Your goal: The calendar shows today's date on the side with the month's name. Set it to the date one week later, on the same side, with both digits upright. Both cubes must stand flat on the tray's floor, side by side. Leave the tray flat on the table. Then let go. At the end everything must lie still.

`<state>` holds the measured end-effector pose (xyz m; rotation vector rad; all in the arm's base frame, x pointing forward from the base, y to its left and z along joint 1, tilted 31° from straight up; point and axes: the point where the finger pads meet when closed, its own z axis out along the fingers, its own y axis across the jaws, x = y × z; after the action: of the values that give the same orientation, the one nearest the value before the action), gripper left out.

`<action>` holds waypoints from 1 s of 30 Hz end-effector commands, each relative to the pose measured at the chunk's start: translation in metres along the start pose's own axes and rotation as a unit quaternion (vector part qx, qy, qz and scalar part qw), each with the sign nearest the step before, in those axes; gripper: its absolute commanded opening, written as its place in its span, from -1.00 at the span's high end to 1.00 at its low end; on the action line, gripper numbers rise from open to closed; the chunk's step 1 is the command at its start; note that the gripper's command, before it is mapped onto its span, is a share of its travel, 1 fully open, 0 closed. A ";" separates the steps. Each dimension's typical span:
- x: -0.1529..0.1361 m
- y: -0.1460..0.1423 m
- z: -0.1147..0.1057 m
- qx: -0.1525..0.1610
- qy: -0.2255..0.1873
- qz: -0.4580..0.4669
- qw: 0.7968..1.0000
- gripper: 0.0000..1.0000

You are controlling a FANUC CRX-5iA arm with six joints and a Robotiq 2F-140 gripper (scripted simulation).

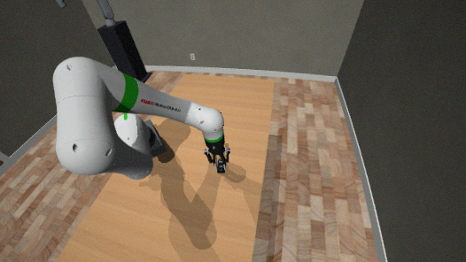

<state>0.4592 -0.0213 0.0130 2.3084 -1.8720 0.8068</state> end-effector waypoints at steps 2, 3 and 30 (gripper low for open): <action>0.000 0.000 -0.011 0.000 0.000 0.000 1.000 0.44; 0.000 0.000 -0.015 0.000 0.000 0.000 1.000 0.44; 0.000 0.000 -0.087 0.000 0.000 0.000 1.000 -1.00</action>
<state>0.4283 0.0103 0.0878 2.3081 -1.8720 0.8065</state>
